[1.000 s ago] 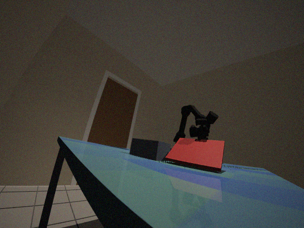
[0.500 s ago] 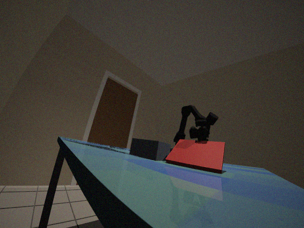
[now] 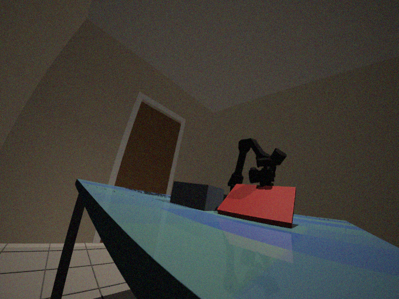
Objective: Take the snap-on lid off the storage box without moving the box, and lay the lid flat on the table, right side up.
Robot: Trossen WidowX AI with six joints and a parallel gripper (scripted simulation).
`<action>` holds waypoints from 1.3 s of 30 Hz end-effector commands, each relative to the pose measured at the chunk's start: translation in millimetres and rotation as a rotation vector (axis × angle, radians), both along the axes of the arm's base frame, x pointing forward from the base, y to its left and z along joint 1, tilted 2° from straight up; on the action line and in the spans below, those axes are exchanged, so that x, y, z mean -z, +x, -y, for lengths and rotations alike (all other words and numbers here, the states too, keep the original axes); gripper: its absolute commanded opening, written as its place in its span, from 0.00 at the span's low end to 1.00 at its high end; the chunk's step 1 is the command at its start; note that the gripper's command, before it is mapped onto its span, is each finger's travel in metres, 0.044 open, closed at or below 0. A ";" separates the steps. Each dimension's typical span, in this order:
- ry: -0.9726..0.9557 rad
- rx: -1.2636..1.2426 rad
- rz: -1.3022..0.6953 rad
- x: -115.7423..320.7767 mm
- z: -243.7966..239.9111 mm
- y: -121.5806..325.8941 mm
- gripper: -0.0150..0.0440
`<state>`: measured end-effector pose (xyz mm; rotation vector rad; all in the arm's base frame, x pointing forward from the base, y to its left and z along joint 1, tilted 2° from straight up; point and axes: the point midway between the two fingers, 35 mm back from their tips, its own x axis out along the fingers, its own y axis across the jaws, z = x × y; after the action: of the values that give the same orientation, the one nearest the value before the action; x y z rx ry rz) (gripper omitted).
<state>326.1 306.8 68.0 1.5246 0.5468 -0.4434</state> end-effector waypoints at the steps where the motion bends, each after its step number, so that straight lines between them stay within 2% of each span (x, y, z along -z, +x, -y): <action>1: -0.021 -0.002 -0.015 11.6 2.9 -1.6 0.25; 39: -0.022 -0.002 -0.015 42.2 2.7 -0.3 0.25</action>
<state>327.7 308.5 40.2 1.5284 0.5397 -0.4360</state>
